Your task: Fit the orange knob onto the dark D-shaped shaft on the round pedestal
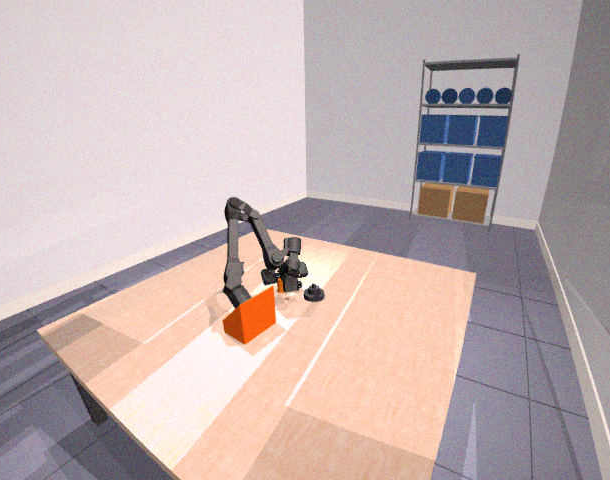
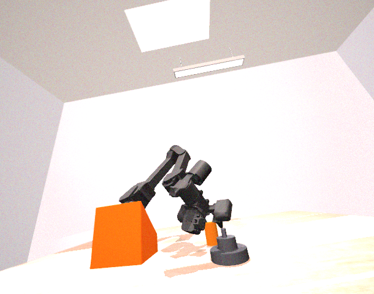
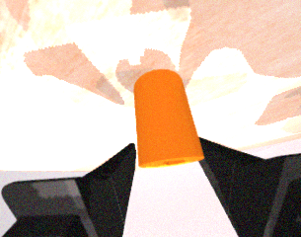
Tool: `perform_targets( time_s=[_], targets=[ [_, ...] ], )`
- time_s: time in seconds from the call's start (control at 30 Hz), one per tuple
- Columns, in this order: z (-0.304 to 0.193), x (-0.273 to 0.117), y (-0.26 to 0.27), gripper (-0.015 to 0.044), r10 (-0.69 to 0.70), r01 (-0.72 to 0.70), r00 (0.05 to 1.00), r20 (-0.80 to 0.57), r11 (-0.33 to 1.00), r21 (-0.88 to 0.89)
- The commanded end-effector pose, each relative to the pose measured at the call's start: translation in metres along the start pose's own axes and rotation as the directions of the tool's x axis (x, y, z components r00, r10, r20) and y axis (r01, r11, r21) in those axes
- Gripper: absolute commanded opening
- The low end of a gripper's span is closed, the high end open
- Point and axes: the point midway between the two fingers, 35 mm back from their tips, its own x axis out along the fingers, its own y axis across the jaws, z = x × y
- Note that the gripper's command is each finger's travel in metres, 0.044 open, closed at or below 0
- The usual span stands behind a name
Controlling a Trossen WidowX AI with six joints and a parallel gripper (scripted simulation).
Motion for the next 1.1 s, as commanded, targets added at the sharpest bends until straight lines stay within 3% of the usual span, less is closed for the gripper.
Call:
perform_targets(
  time_s=[0.0,0.63,0.87,1.07],
  targets=[
    [-0.0001,0.0000,0.0000,0.0260,0.000,0.000,1.000,0.000,1.000,-0.002],
    [-0.0001,0.0000,0.0000,0.0260,0.000,0.000,1.000,0.000,1.000,-0.002],
    [-0.0001,0.0000,0.0000,0.0440,0.000,0.000,1.000,0.000,1.000,-0.002],
    [-0.0001,0.0000,0.0000,0.0440,0.000,0.000,1.000,0.000,1.000,-0.002]
  ],
)
